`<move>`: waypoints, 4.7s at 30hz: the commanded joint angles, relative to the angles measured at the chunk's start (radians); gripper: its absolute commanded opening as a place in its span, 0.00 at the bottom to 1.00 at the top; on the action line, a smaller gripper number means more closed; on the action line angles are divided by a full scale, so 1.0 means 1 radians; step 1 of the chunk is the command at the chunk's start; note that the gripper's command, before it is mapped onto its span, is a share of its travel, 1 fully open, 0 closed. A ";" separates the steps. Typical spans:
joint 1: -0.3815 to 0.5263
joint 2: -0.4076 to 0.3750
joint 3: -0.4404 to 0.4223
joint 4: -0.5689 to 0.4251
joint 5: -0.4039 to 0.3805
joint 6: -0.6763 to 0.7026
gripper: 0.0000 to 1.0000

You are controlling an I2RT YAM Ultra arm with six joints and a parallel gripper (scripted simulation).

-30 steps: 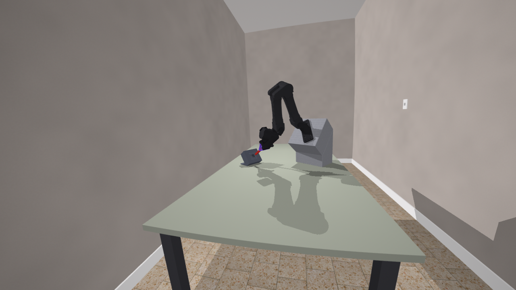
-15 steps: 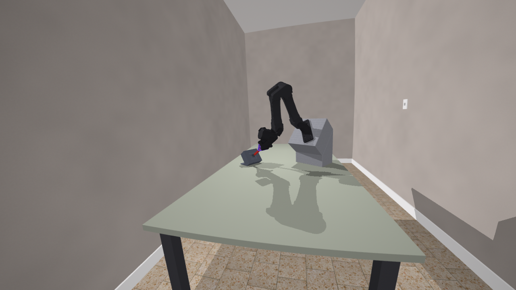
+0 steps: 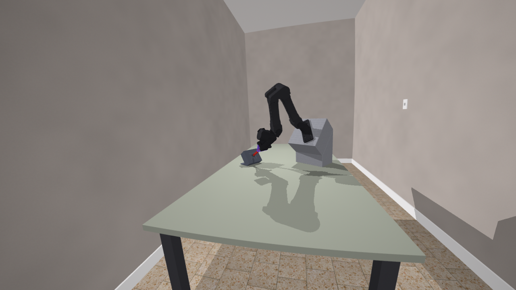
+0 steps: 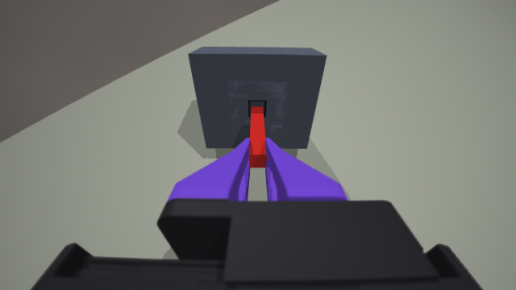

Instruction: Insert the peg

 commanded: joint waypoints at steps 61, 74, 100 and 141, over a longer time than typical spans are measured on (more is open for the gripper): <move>-0.028 0.046 -0.017 0.077 -0.022 -0.012 0.00; 0.009 -0.025 -0.036 0.020 0.024 0.003 0.00; 0.045 -0.116 -0.089 -0.029 0.057 0.022 0.00; 0.003 -0.029 -0.007 -0.014 0.019 0.002 0.00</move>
